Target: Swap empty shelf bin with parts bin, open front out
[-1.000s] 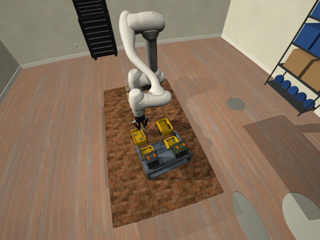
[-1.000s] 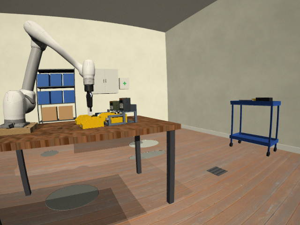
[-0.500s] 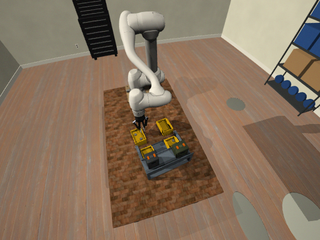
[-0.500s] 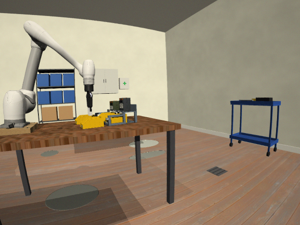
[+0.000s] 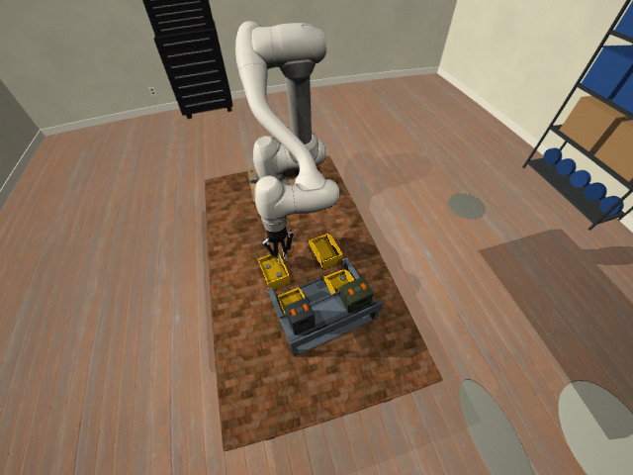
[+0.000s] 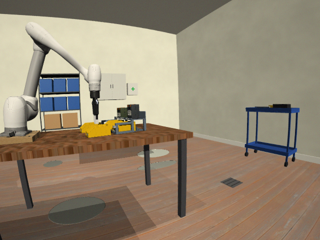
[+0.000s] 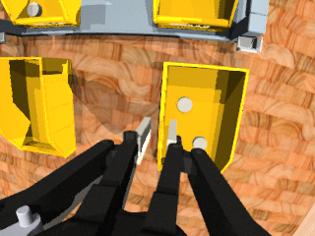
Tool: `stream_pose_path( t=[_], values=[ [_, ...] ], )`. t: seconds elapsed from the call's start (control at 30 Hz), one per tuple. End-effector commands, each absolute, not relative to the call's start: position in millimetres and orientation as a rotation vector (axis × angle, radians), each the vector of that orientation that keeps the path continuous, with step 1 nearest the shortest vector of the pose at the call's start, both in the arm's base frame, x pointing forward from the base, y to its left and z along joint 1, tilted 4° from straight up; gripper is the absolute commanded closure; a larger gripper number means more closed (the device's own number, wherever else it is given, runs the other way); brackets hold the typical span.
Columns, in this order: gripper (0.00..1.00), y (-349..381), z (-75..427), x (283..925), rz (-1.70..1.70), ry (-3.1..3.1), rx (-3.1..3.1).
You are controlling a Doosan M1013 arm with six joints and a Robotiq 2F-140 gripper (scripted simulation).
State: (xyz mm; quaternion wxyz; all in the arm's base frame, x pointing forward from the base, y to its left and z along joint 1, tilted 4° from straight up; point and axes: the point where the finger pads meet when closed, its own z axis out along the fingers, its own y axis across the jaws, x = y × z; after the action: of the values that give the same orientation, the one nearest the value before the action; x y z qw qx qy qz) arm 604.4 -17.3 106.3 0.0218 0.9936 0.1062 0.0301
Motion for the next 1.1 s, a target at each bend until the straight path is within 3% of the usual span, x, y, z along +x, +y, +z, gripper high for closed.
stream_pose_path(
  t=[0.0,1.07],
  values=[
    [0.76,-18,99,601,0.087,0.327,3.081],
    [0.76,-20,64,603,0.087,0.327,3.081]
  ],
)
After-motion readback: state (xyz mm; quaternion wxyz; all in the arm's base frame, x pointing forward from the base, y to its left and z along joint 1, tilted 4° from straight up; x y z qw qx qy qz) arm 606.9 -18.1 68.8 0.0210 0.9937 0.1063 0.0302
